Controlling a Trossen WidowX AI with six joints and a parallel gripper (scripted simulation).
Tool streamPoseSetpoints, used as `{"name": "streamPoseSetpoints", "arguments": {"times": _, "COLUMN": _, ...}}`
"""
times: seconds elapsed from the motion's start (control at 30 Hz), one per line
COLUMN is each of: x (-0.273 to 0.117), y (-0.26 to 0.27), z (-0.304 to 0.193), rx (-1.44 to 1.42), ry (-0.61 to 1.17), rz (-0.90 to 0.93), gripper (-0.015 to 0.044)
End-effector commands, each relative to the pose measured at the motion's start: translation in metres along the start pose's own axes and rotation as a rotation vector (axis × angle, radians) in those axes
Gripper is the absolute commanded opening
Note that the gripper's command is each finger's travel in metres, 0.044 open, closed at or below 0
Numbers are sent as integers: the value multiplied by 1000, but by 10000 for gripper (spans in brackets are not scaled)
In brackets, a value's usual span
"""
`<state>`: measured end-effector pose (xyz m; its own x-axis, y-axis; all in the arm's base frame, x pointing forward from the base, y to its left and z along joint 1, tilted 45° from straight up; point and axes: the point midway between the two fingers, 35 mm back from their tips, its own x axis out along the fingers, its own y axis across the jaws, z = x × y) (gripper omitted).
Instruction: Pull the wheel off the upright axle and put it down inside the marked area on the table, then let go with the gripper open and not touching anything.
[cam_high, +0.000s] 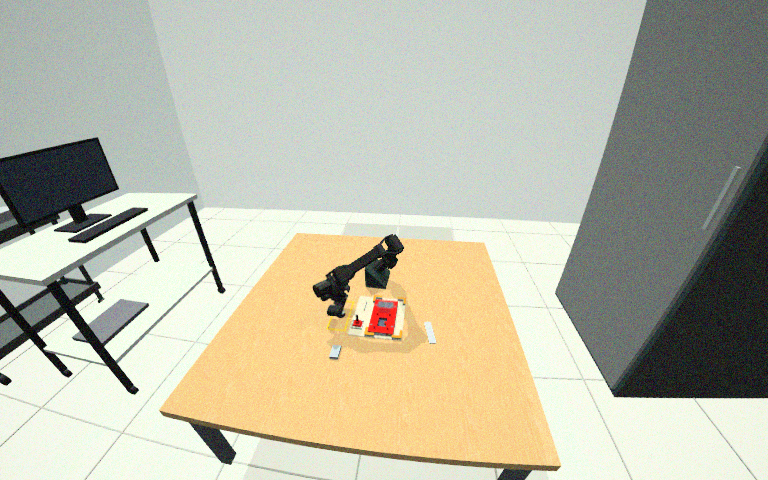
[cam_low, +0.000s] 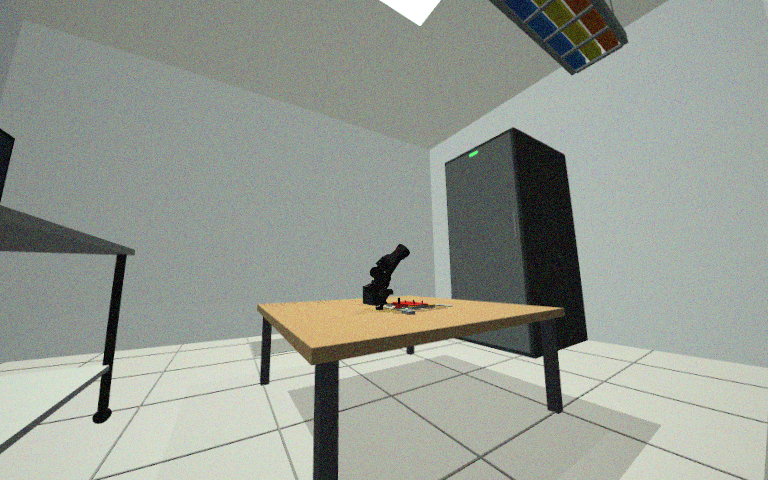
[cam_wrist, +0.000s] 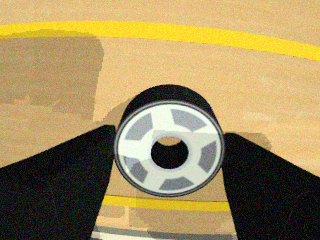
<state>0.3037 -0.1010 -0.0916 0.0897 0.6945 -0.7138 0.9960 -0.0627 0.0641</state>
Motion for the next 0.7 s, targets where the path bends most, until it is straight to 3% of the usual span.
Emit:
{"name": "streamPoseSetpoints", "arguments": {"times": 0.0, "x": 0, "y": 0, "z": 0, "rx": -1, "ry": 0, "rz": -1, "gripper": 210}}
{"name": "streamPoseSetpoints", "arguments": {"times": 0.13, "x": -6, "y": 1, "z": 0, "rx": -1, "ry": 0, "rz": -1, "gripper": 300}}
{"name": "streamPoseSetpoints", "arguments": {"times": 0.37, "x": -58, "y": 0, "z": 1, "rx": 4, "ry": 2, "rz": 0, "gripper": 300}}
{"name": "streamPoseSetpoints", "arguments": {"times": 0.47, "x": -60, "y": 0, "z": 1, "rx": 4, "ry": 2, "rz": 0, "gripper": 300}}
{"name": "streamPoseSetpoints", "arguments": {"times": 0.67, "x": -83, "y": -40, "z": -13, "rx": 10, "ry": -3, "rz": 3, "gripper": 440}}
